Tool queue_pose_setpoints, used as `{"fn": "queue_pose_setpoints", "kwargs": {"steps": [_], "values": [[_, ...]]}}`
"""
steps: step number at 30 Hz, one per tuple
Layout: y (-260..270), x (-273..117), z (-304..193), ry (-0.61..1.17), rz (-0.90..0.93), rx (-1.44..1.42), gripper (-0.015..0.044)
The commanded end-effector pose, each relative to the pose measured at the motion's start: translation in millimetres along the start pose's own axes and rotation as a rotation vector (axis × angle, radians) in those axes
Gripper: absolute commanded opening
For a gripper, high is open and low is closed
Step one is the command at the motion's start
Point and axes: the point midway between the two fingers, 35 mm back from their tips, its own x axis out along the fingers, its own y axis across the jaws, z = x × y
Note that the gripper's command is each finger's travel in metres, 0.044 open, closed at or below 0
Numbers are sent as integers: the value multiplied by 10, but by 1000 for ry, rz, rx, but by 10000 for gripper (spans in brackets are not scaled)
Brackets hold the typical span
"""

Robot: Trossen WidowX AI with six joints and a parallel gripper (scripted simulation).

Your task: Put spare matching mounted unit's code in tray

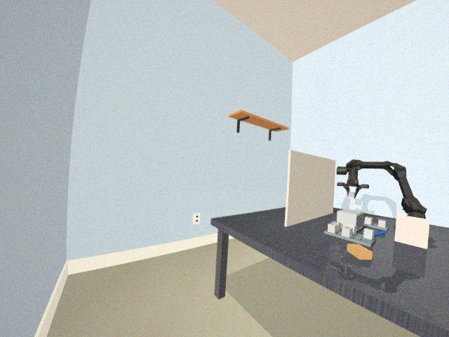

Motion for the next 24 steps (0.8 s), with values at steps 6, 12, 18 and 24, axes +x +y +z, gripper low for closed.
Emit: {"fn": "queue_pose_setpoints", "kwargs": {"steps": [6, 12, 18, 24], "values": [[-14, 64, -13, 2, -1, -2, 0], [-25, 113, -10, 0, -1, -2, 0], [-35, 162, -8, -2, 0, -1, 0], [-44, 212, -6, -3, 0, 0, 0]]}}
